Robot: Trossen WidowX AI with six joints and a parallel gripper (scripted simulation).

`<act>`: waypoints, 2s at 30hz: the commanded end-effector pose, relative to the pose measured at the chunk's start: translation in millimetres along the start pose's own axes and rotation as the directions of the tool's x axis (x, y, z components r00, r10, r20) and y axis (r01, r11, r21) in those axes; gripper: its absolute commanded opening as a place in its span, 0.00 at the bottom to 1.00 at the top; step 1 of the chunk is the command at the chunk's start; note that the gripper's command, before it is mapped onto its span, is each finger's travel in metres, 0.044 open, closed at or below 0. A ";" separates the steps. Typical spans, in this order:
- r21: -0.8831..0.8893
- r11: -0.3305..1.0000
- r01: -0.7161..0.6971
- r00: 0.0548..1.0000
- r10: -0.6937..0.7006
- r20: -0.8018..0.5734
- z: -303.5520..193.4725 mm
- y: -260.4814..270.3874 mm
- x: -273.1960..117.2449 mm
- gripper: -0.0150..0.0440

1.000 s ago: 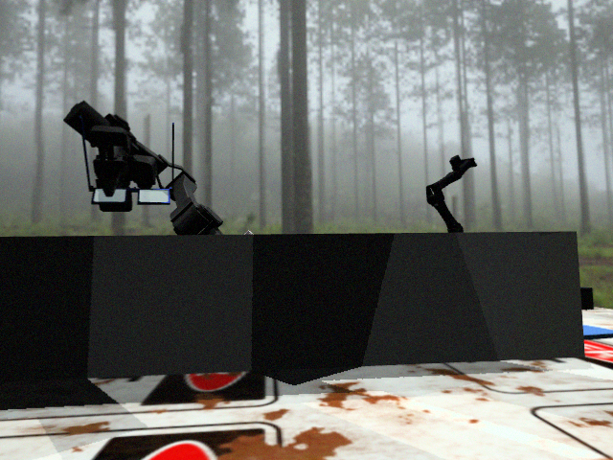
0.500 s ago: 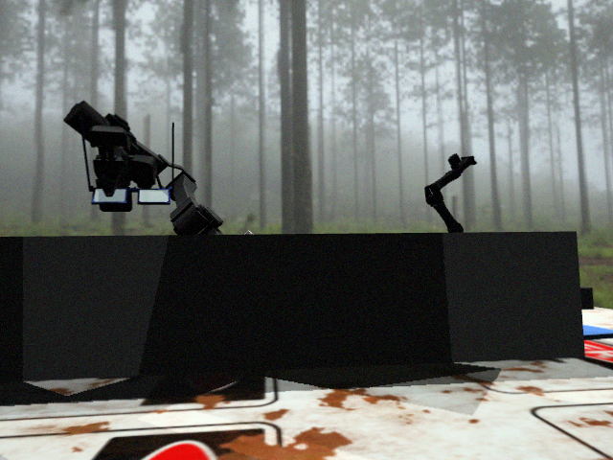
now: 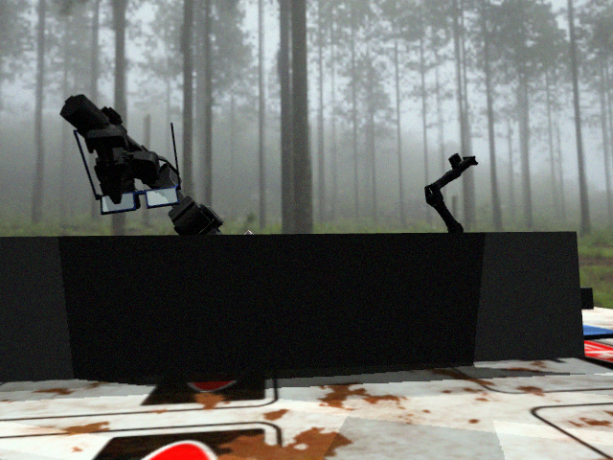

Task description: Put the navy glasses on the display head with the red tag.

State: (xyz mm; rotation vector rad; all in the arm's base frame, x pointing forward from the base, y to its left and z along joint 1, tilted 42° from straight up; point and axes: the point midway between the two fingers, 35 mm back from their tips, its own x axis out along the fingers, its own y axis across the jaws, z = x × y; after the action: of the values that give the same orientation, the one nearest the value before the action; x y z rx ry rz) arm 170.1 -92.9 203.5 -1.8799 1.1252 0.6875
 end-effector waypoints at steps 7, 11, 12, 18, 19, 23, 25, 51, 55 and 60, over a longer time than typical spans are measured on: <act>0.092 0.987 -0.134 0.990 0.130 0.046 13.2 -10.6 24.0 0.25; 0.121 0.975 -0.185 0.982 0.180 0.055 19.6 -13.9 33.2 0.25; 0.128 0.972 -0.198 0.980 0.192 0.056 21.3 -14.7 35.5 0.25; 0.167 0.948 -0.271 0.963 0.265 0.059 31.9 -18.9 48.9 0.25; 0.173 0.944 -0.283 0.959 0.277 0.058 33.8 -19.5 51.1 0.25; 0.197 0.925 -0.326 0.945 0.323 0.052 41.6 -21.8 59.7 0.25; 0.208 0.915 -0.347 0.937 0.345 0.047 45.6 -22.8 63.9 0.25; 0.350 0.796 -0.494 0.819 0.561 -0.121 103.7 -25.3 113.2 0.25; 0.369 0.787 -0.495 0.800 0.578 -0.160 112.7 -24.0 119.7 0.25; 0.373 0.785 -0.494 0.792 0.583 -0.178 111.6 -20.8 123.6 0.25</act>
State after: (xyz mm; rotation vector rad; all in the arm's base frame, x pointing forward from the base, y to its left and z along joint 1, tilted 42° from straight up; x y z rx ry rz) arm 239.5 -43.7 61.0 -1.3997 1.8775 0.5373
